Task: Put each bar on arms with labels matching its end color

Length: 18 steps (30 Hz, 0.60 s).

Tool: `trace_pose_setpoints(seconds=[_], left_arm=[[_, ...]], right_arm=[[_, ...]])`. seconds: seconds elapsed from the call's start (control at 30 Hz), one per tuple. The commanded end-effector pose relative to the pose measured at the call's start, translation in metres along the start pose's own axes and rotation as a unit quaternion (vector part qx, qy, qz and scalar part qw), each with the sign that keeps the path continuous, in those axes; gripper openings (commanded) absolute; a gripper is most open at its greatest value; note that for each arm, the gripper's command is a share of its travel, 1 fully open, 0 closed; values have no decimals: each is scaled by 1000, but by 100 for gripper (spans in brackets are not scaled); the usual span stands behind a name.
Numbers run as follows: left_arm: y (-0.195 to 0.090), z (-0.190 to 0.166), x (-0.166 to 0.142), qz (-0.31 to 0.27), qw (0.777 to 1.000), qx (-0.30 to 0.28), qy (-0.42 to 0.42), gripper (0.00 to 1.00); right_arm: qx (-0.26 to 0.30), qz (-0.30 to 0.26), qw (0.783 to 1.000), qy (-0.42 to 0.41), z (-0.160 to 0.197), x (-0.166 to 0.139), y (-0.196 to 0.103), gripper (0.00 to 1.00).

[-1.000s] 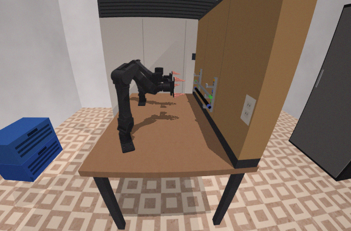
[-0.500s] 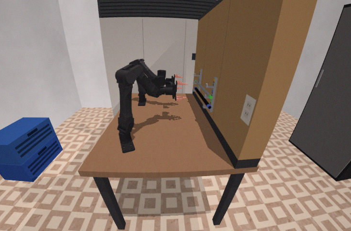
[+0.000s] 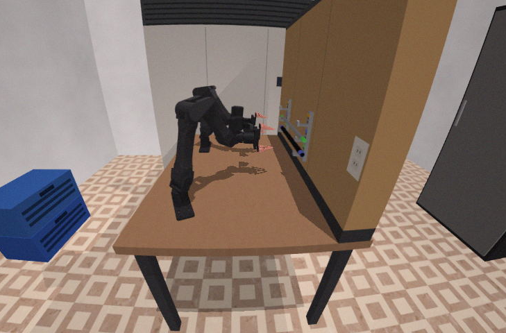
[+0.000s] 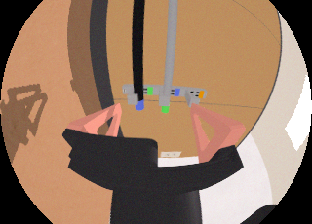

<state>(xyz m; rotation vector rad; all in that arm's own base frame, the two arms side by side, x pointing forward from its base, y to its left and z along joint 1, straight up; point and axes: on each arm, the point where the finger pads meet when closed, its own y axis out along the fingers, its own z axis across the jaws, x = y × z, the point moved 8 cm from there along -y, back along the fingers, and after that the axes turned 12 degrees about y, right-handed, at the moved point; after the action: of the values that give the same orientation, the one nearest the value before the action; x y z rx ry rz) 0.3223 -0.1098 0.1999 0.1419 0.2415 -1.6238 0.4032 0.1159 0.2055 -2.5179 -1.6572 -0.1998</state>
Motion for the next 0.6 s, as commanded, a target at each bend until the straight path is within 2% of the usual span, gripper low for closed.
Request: trace_pose_setpoints(seconds=[0.0, 0.57], left_arm=[[11, 9, -3, 5, 999, 35, -15, 100], [46, -17, 4, 5, 999, 35, -15, 100]], right_arm=[[-13, -6, 1000, 16, -3, 4, 12, 100], [-13, -6, 1000, 16, 25, -1, 47, 100]])
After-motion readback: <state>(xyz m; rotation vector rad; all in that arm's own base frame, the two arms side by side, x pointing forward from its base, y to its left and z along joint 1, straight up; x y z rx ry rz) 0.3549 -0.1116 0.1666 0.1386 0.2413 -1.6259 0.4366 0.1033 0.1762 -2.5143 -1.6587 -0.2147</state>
